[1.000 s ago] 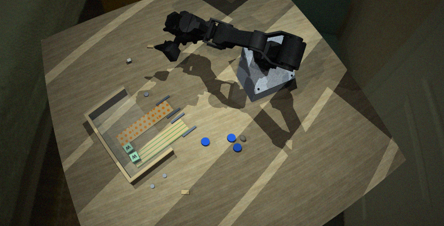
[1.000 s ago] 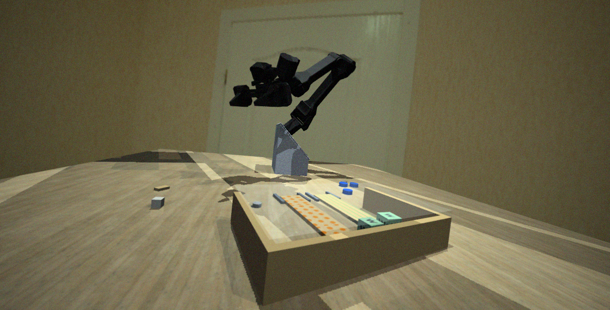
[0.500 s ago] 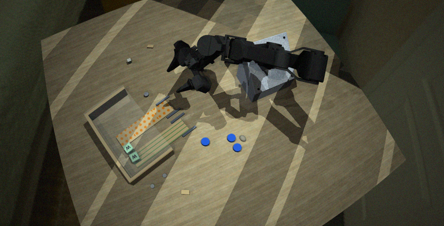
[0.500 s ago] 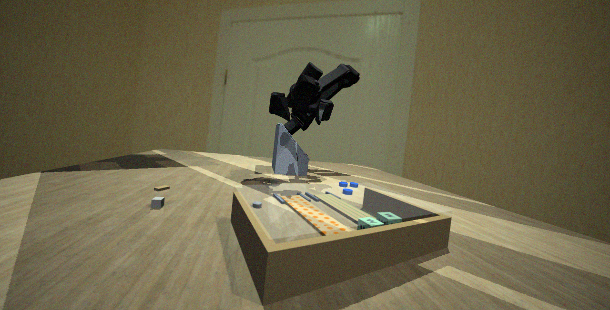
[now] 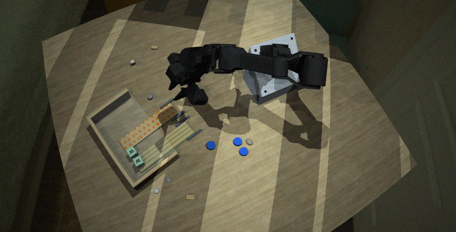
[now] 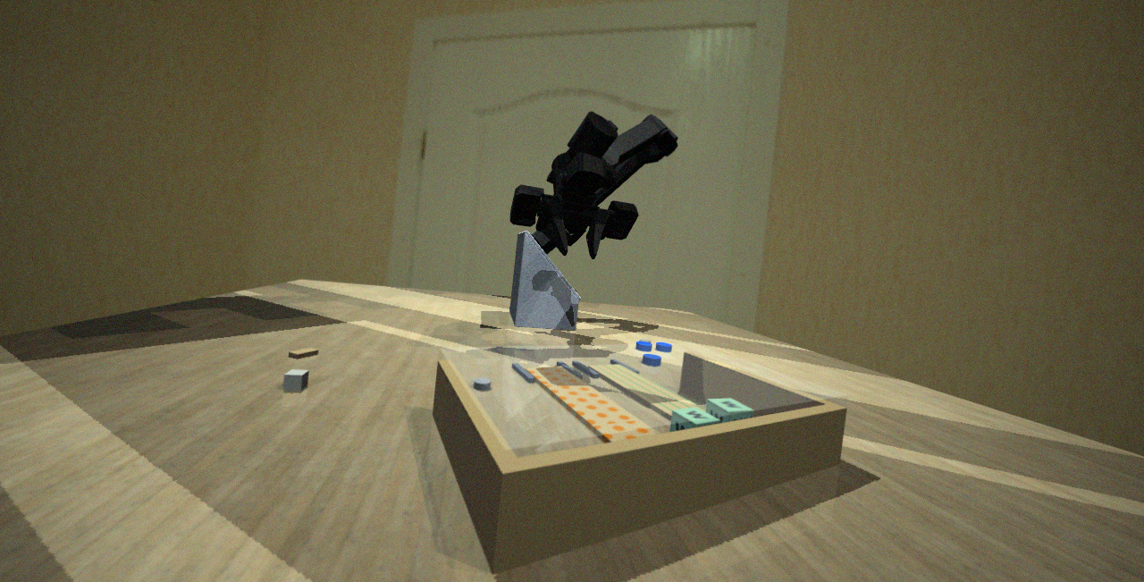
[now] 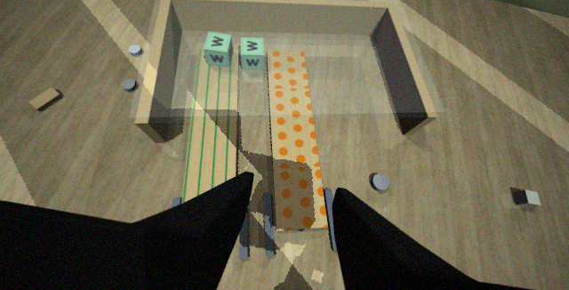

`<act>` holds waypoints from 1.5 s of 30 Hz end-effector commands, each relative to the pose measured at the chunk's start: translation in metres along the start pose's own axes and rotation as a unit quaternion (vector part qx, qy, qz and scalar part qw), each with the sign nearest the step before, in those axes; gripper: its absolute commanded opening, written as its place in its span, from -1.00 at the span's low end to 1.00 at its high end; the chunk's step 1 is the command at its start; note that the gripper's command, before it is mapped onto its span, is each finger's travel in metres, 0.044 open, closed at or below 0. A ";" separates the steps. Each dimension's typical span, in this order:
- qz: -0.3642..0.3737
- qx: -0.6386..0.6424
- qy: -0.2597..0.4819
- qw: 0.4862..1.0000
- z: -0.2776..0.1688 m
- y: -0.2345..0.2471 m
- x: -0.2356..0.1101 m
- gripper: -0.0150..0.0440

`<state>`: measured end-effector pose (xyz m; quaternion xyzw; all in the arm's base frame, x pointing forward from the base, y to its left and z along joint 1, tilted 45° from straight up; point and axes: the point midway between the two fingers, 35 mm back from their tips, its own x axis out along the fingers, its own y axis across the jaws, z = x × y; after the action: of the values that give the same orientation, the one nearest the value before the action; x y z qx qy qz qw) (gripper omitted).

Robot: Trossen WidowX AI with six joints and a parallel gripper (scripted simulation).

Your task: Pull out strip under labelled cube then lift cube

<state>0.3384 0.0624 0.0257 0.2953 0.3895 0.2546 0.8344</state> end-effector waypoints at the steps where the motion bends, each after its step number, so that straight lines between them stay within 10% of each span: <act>1: 0.005 -0.027 0.104 0.994 -0.005 0.014 0.034 -0.20; 12: 0.049 -0.097 0.350 0.930 -0.033 0.070 0.073 -0.49; 45: 0.049 -0.098 0.354 0.929 -0.053 0.072 0.099 -0.49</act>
<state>0.3394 0.1895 0.0040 0.1220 0.6148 0.4231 0.6543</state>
